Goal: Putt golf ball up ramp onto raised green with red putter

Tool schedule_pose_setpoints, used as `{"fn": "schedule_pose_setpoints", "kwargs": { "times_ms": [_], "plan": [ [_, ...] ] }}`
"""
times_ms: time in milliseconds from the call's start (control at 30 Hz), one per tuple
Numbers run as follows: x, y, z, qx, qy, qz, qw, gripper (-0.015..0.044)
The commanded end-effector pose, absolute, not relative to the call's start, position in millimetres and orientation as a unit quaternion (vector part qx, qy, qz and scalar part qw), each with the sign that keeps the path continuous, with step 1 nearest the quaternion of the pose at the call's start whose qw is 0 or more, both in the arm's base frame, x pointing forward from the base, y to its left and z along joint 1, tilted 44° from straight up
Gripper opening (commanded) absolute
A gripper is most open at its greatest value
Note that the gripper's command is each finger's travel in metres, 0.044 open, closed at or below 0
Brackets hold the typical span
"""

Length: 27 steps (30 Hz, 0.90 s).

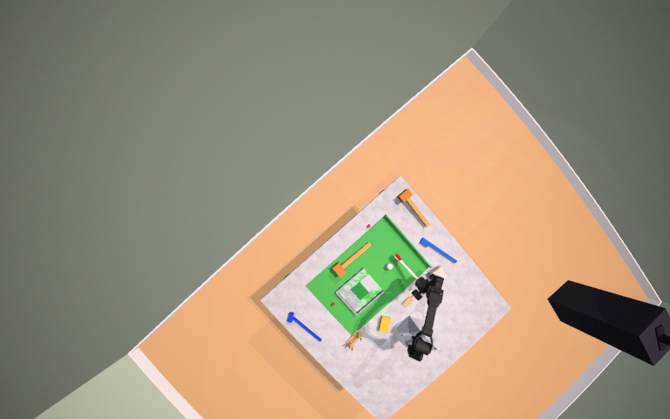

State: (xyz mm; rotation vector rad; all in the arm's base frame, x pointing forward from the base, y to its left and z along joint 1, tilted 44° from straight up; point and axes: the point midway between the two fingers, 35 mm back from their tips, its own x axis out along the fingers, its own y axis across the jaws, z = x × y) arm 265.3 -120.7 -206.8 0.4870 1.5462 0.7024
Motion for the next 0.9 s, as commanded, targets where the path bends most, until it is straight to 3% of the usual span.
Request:
{"fn": "schedule_pose_setpoints", "kwargs": {
  "times_ms": [0,400,733,867],
  "plan": [
    [267.5,-126.8,-209.4,0.21,0.676,0.305,0.637,0.0],
    [266.3,-118.8,-203.6,0.213,0.677,0.306,0.635,0.0],
    [255.4,-31.0,-120.8,0.214,0.676,0.308,0.635,0.0],
    [252.7,-25.0,-115.9,0.214,0.676,0.308,0.635,0.0]
  ]
}}
